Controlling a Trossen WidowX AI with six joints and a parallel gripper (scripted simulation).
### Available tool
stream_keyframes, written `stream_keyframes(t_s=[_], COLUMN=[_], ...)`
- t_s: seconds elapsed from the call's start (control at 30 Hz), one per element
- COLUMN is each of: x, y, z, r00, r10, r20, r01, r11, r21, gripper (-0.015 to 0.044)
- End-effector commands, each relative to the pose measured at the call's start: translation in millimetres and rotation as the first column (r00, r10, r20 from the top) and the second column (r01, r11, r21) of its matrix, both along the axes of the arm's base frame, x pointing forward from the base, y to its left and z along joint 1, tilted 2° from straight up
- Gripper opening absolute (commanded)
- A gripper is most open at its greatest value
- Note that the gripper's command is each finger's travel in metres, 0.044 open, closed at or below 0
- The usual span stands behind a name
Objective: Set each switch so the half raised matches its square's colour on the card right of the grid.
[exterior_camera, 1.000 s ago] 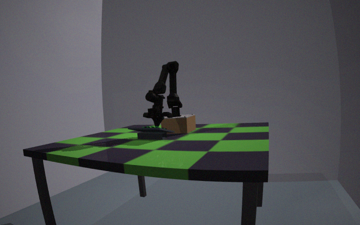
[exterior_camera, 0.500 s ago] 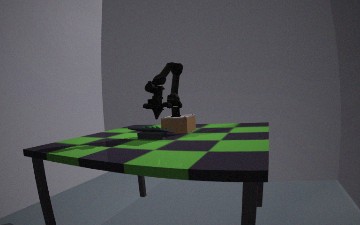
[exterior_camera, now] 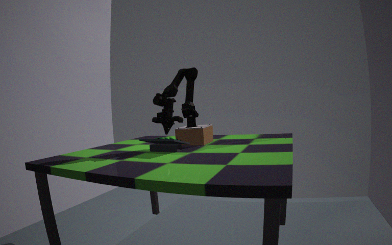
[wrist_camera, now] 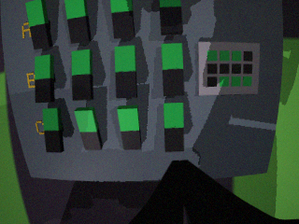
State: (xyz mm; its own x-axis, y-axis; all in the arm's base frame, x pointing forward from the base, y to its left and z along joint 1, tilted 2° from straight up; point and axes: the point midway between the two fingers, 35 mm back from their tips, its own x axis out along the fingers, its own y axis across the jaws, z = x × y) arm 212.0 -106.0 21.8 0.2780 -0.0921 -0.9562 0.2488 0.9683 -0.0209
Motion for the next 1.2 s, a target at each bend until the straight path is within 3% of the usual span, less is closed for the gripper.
stream_keyframes(t_s=[0.0,1.17], x=[1,8], y=[-1,-3], z=[-5,-28], r00=[1.000,1.000], r10=[0.004,0.004], r20=[0.010,0.010], r01=[-0.004,-0.004], r11=[1.000,1.000], r21=[-0.001,-0.001], gripper=[0.0000,0.0000])
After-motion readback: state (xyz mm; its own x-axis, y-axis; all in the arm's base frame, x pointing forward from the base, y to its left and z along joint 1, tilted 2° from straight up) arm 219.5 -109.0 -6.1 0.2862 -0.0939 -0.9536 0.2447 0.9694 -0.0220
